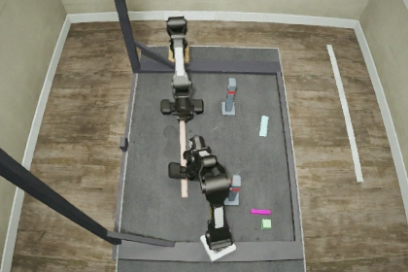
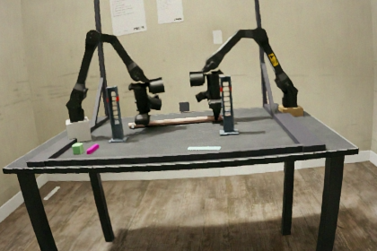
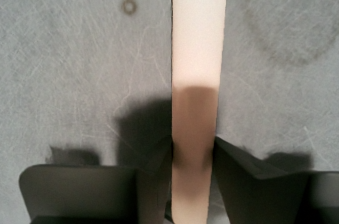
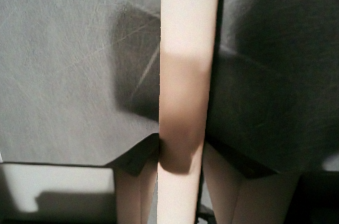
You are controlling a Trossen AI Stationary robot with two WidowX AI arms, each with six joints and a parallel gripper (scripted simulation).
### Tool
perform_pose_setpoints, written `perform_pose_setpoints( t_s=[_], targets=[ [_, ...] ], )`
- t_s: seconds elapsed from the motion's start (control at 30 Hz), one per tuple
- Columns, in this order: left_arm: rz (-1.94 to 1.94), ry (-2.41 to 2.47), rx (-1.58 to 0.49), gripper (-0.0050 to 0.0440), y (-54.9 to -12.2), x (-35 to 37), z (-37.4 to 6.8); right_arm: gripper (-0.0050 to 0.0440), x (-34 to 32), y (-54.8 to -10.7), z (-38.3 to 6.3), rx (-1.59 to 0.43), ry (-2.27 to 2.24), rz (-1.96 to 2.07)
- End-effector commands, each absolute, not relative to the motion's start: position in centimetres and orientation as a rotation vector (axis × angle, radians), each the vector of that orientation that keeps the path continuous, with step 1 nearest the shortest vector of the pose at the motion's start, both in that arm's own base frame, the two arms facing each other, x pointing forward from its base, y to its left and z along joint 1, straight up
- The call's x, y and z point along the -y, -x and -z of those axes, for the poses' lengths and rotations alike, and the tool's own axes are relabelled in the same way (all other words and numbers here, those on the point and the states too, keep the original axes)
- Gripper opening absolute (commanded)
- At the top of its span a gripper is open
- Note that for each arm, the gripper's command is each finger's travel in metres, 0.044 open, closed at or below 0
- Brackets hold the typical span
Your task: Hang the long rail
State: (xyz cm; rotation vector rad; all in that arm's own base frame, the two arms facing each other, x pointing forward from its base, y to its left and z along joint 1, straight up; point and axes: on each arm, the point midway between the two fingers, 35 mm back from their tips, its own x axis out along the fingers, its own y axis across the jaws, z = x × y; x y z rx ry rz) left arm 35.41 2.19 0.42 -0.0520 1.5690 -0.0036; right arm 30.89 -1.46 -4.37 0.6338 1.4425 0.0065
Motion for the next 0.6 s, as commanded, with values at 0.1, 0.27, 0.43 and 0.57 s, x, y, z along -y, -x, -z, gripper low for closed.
perform_pose_setpoints(
  t_s=[0.1, 0.27, 0.43, 0.57],
  targets=[
    [0.004, 0.052, -1.541, -0.0003, -35.76, -2.25, -2.04, -0.0050, 1.62, -31.36, 3.07, -1.417, -0.626, -0.011],
    [0.004, 0.052, -1.541, -0.0013, -35.76, -2.25, -2.04, -0.0050, 1.63, -31.37, 2.92, -1.417, -0.626, -0.011],
    [0.004, 0.052, -1.541, -0.0035, -35.76, -2.25, -2.04, -0.0050, 1.65, -31.41, 2.50, -1.417, -0.626, -0.011],
    [0.004, 0.052, -1.541, -0.0050, -35.76, -2.25, -2.04, -0.0050, 1.65, -31.41, 2.50, -1.417, -0.626, -0.011]
  ],
)
